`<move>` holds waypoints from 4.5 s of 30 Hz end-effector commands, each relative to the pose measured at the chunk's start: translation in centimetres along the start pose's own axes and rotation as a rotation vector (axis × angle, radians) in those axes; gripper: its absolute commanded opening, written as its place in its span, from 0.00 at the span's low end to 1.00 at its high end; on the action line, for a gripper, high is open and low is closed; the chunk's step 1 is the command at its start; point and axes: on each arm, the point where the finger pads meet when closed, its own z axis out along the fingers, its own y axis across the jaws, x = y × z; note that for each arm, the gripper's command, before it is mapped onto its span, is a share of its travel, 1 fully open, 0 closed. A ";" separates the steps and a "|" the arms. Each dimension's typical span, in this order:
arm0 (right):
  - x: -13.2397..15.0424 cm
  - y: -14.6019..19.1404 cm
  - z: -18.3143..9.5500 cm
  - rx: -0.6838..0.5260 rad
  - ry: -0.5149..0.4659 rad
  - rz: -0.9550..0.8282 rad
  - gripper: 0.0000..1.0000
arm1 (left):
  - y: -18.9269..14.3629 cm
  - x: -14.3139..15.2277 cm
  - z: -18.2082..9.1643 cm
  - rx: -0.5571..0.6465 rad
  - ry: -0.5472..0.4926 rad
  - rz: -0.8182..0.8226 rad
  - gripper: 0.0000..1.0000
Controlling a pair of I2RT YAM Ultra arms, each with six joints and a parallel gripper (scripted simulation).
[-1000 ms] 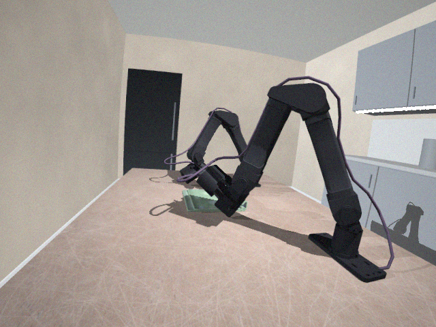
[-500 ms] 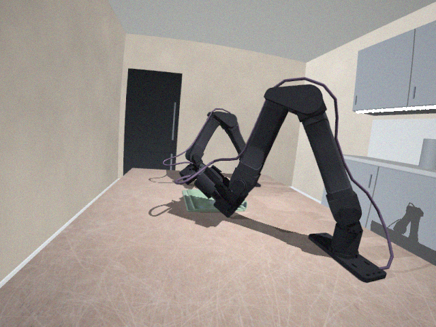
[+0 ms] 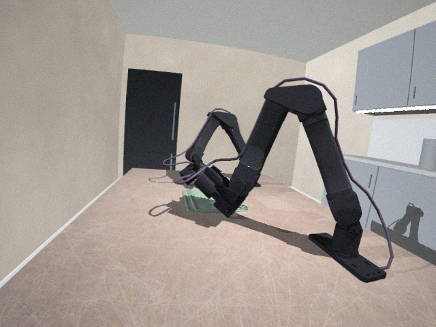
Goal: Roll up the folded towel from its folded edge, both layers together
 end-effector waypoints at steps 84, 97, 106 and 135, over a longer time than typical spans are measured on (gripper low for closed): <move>0.0 4.6 -5.1 0.638 0.331 -0.751 0.45 | -4.7 -0.1 -4.6 -0.650 0.353 0.711 0.45; 0.2 4.1 -4.8 0.651 0.345 -0.752 0.54 | -4.0 0.0 -4.2 -0.676 0.358 0.711 0.53; -0.2 4.1 -4.0 0.685 0.342 -0.807 0.62 | -4.1 -0.3 -3.5 -0.719 0.352 0.757 0.62; -1.4 4.3 -1.3 0.799 0.326 -0.997 0.84 | -4.4 -1.1 -0.9 -0.865 0.330 0.914 0.84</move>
